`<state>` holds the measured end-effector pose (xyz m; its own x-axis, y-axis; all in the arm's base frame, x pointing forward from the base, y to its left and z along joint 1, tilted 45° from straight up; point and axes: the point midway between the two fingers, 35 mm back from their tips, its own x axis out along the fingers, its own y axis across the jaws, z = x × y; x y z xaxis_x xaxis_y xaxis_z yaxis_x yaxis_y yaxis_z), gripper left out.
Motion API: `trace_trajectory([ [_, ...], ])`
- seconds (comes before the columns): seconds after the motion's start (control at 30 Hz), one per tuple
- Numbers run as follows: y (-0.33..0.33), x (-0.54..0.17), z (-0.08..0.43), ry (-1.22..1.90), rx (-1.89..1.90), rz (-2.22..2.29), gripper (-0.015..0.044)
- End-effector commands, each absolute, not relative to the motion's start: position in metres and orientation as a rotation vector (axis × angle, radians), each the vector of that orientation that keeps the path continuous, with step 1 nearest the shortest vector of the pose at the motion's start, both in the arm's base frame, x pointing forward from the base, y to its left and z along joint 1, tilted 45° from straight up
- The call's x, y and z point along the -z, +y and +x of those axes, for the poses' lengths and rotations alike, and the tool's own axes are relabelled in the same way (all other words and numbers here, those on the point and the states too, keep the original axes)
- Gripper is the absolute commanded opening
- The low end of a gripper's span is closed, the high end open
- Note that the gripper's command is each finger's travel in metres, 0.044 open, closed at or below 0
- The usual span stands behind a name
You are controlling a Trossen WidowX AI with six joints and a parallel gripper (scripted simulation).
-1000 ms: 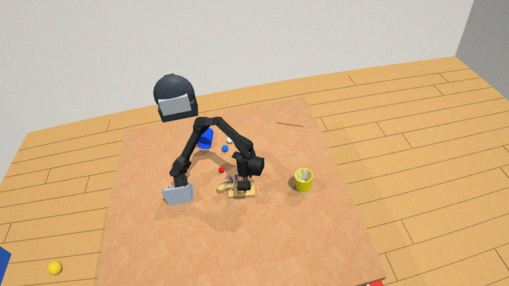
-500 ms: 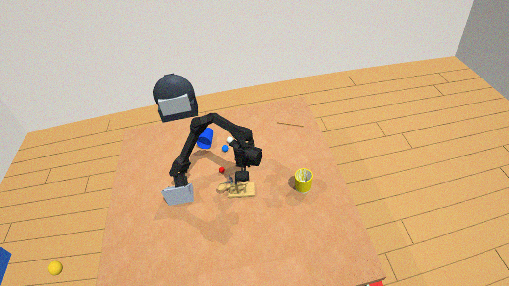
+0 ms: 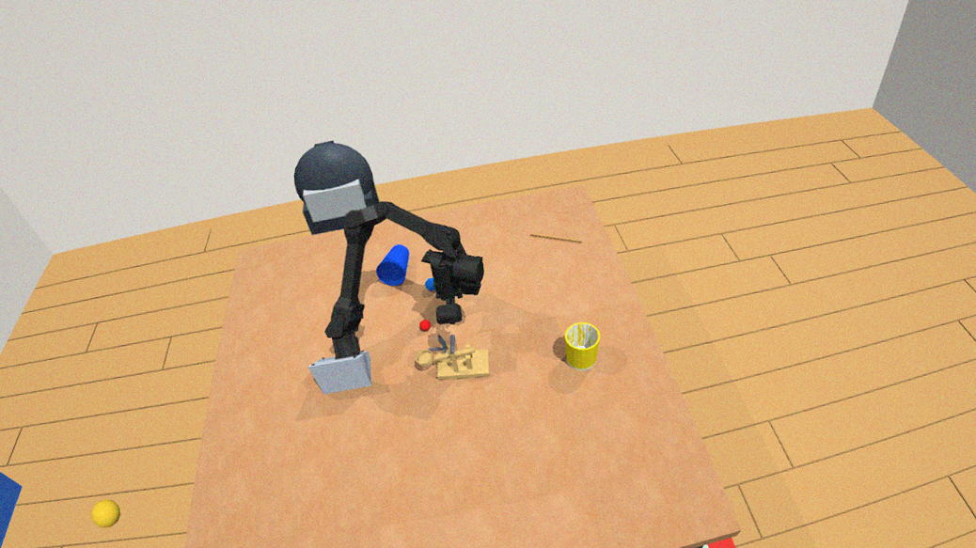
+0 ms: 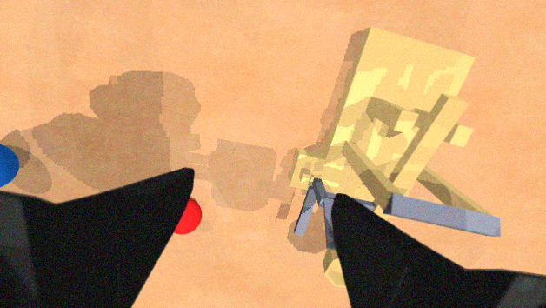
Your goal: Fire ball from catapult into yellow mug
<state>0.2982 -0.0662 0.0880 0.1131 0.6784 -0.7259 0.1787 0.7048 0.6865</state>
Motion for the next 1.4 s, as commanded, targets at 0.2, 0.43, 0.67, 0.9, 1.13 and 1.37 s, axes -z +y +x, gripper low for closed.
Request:
trace_trajectory([
  [0.2, 0.029, -0.097, 0.232, 1.407, -0.489, 0.714, 0.0300],
  [0.43, 0.034, -0.092, 0.227, 1.407, -0.490, 0.713, 0.0300],
  [0.67, 0.042, -0.083, 0.228, 1.407, -0.491, 0.713, 0.0300],
  [0.9, 0.050, -0.075, 0.230, 1.406, -0.490, 0.713, 0.0300],
  [1.13, 0.058, -0.067, 0.231, 1.406, -0.491, 0.713, 0.0300],
  [1.37, 0.066, -0.059, 0.232, 1.405, -0.492, 0.715, 0.0300],
])
